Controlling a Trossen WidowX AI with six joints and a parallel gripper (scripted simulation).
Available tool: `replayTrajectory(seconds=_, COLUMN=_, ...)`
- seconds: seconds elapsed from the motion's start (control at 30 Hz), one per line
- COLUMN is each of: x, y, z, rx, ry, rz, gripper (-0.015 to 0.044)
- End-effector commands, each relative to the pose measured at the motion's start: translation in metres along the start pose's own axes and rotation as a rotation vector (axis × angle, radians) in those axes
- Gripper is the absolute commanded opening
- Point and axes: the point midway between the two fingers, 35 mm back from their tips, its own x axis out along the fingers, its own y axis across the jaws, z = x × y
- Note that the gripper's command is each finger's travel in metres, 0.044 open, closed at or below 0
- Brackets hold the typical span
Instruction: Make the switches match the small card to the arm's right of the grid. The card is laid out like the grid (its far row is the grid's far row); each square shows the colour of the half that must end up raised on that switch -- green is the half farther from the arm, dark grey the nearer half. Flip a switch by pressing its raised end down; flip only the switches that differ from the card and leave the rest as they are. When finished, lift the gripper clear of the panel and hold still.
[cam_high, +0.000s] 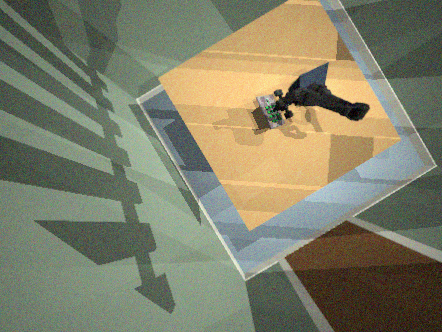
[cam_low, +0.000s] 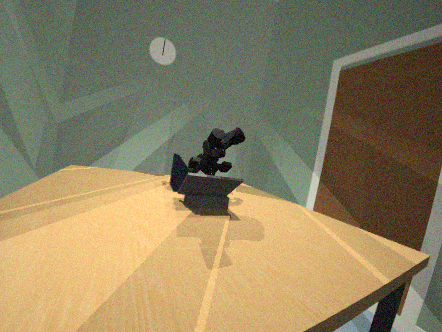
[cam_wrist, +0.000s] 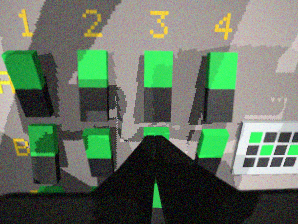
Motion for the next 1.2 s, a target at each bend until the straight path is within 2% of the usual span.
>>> replayTrajectory(seconds=0.0, x=0.001, y=-0.001, z=-0.001, rx=0.004, ry=0.002, rz=-0.006, gripper=0.0000)
replayTrajectory(seconds=0.47, x=0.003, y=-0.001, z=-0.001, rx=0.004, ry=0.002, rz=-0.006, gripper=0.0000)
replayTrajectory(seconds=0.53, x=-0.004, y=-0.001, z=0.000, rx=-0.001, ry=0.001, rz=-0.004, gripper=0.0000)
replayTrajectory(seconds=0.7, x=-0.055, y=-0.002, z=-0.003, rx=0.004, ry=-0.016, rz=-0.010, gripper=0.0000)
replayTrajectory(seconds=0.87, x=-0.062, y=0.000, z=-0.004, rx=0.005, ry=-0.021, rz=-0.009, gripper=0.0000)
replayTrajectory(seconds=1.17, x=-0.061, y=0.055, z=-0.036, rx=0.007, ry=-0.018, rz=-0.009, gripper=0.0000)
